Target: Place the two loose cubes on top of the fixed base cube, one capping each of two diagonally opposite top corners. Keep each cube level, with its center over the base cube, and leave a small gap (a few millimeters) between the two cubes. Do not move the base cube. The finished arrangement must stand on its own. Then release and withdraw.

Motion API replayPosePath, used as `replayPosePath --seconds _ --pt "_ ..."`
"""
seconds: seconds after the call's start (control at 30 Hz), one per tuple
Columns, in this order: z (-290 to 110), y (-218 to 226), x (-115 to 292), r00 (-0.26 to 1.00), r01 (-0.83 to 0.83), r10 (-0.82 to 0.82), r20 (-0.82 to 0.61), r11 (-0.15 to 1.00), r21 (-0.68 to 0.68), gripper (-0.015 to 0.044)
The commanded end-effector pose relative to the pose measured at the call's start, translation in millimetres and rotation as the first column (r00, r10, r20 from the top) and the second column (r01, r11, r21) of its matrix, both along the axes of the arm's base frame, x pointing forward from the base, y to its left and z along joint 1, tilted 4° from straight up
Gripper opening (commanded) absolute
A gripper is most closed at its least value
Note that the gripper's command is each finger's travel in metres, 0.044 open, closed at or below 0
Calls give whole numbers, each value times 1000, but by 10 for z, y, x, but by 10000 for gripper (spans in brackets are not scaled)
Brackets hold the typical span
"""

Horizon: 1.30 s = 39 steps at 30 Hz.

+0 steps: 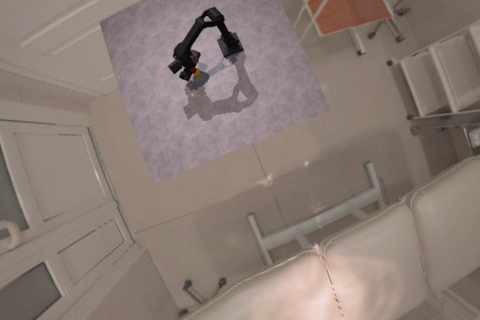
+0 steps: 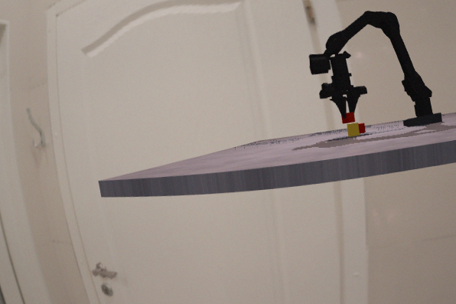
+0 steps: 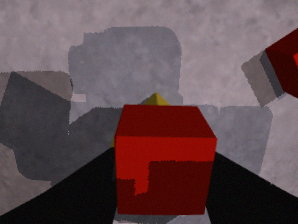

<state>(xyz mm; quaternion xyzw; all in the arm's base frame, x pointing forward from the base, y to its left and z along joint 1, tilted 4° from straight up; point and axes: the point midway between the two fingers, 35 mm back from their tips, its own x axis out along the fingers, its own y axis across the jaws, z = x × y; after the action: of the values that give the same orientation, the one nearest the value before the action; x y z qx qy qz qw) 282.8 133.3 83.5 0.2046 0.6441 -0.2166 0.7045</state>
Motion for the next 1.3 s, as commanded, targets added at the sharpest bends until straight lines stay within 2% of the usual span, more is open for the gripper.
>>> replayPosePath --seconds 0.0,0.53,0.67,1.27 --pt "-6 -4 6 1000 3 -3 3 1000 -2 105" --pt "-21 -4 7 1000 1 -1 3 1000 -2 105" --pt "-21 -4 7 1000 1 -1 3 1000 -2 205" --pt "218 10 -18 1000 0 0 0 1000 0 205"
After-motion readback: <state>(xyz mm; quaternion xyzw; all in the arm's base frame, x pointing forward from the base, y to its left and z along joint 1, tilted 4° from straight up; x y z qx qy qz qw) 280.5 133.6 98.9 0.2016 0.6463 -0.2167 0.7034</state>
